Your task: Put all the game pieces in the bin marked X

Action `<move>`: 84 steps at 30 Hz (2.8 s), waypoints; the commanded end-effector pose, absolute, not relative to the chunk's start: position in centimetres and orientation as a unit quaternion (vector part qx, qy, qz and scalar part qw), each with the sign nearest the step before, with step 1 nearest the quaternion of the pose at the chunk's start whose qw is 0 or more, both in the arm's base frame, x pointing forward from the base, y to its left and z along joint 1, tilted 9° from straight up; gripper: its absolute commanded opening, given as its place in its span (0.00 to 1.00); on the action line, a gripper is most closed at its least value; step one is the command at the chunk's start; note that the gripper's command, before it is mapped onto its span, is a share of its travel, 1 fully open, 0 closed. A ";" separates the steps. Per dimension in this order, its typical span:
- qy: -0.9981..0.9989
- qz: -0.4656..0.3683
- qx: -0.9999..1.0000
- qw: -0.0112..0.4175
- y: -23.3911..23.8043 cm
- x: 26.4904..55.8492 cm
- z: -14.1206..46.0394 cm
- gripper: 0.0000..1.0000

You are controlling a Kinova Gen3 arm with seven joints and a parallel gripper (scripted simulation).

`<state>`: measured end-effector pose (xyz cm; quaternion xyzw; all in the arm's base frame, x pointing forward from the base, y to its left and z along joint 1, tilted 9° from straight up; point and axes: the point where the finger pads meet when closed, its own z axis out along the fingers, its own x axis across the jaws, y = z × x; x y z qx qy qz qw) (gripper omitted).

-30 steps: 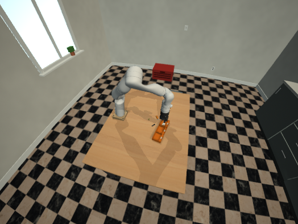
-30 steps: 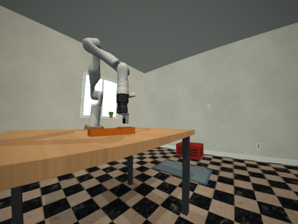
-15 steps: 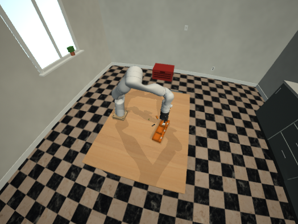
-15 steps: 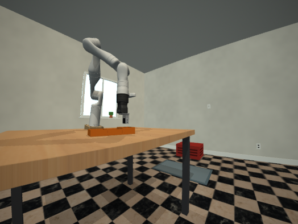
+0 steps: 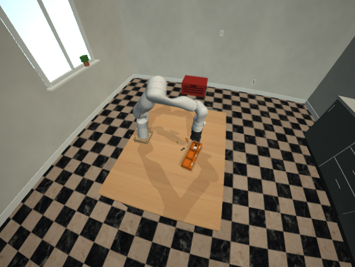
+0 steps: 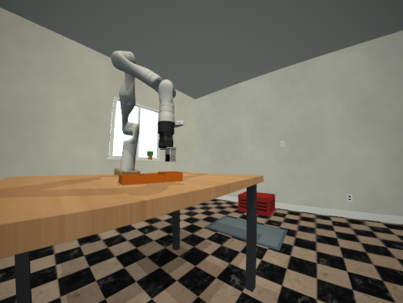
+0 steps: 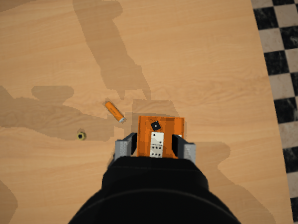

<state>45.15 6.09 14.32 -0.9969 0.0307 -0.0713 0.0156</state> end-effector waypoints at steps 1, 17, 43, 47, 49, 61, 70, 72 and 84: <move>0.034 -0.075 -0.997 0.013 5.5 45.2 16.1 1.00; 0.034 -0.075 -0.997 0.013 5.5 44.3 21.6 1.00; 0.036 -0.076 -0.996 0.013 5.3 43.7 25.8 1.00; 0.036 -0.076 -0.996 0.013 5.3 43.7 25.8 1.00; 0.036 -0.076 -0.996 0.013 5.3 43.7 25.8 1.00; 0.036 -0.076 -0.996 0.013 5.3 43.7 25.8 1.00; 0.036 -0.076 -0.996 0.013 5.3 43.7 25.8 1.00; 0.036 -0.076 -0.996 0.013 5.3 43.7 25.8 1.00; 0.036 -0.076 -0.996 0.013 5.3 43.7 25.8 1.00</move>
